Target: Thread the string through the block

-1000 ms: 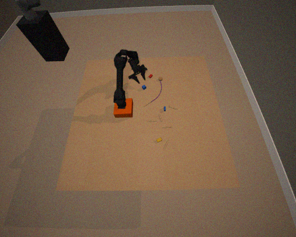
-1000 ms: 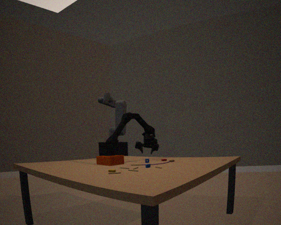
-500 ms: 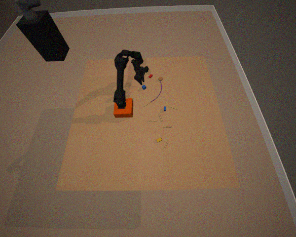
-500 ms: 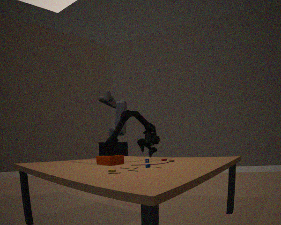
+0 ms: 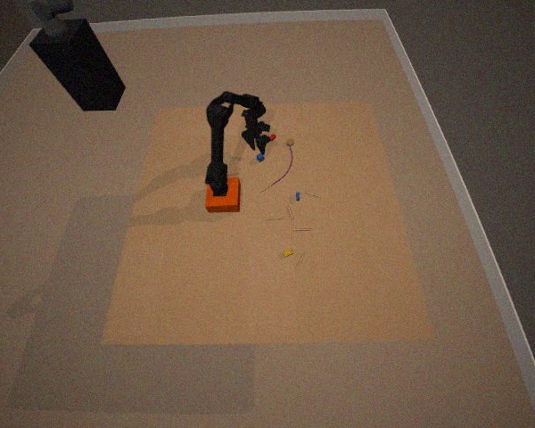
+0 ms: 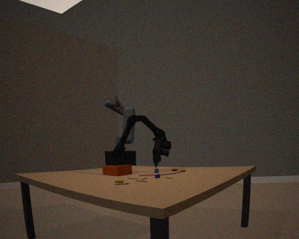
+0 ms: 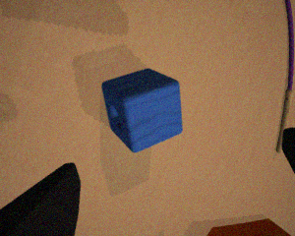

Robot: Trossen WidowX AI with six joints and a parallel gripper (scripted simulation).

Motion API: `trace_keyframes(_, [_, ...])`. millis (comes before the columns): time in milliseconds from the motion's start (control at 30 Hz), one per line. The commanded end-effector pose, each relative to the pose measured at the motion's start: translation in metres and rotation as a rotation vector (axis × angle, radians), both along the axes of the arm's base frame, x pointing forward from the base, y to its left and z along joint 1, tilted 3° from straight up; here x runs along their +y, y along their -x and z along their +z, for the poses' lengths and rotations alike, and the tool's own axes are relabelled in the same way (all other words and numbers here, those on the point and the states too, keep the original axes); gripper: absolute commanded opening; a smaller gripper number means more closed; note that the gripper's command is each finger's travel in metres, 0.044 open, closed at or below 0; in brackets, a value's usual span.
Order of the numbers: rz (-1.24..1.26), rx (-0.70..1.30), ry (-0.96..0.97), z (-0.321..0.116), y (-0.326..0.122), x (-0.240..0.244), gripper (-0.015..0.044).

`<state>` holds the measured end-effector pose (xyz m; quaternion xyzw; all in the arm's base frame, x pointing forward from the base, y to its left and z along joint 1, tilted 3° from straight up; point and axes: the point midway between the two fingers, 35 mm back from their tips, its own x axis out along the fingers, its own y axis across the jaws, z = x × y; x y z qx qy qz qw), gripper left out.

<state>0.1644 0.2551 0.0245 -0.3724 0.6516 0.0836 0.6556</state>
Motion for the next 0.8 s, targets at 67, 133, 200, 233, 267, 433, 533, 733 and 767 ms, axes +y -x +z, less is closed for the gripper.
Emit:
trace_keyframes(67, [0.767, 0.343, -0.12, 0.0, -0.005, -0.011, 0.044])
trace_keyframes(133, [0.863, 0.366, -0.142, 0.001, -0.006, -0.012, 0.044])
trace_keyframes(200, [0.963, 0.388, -0.155, 0.001, -0.007, -0.012, 0.044])
trace_keyframes(233, [1.013, 0.397, -0.161, 0.001, -0.007, -0.013, 0.044])
trace_keyframes(267, [1.064, 0.406, -0.167, 0.001, -0.008, -0.013, 0.044])
trace_keyframes(433, [1.321, 0.438, -0.193, 0.002, -0.01, -0.014, 0.044])
trace_keyframes(533, [1.476, 0.443, -0.209, 0.003, -0.012, -0.015, 0.044])
trace_keyframes(733, [1.794, 0.447, -0.205, 0.005, -0.014, -0.016, 0.044])
trace_keyframes(767, [1.813, 0.446, -0.205, 0.005, -0.014, -0.016, 0.044])
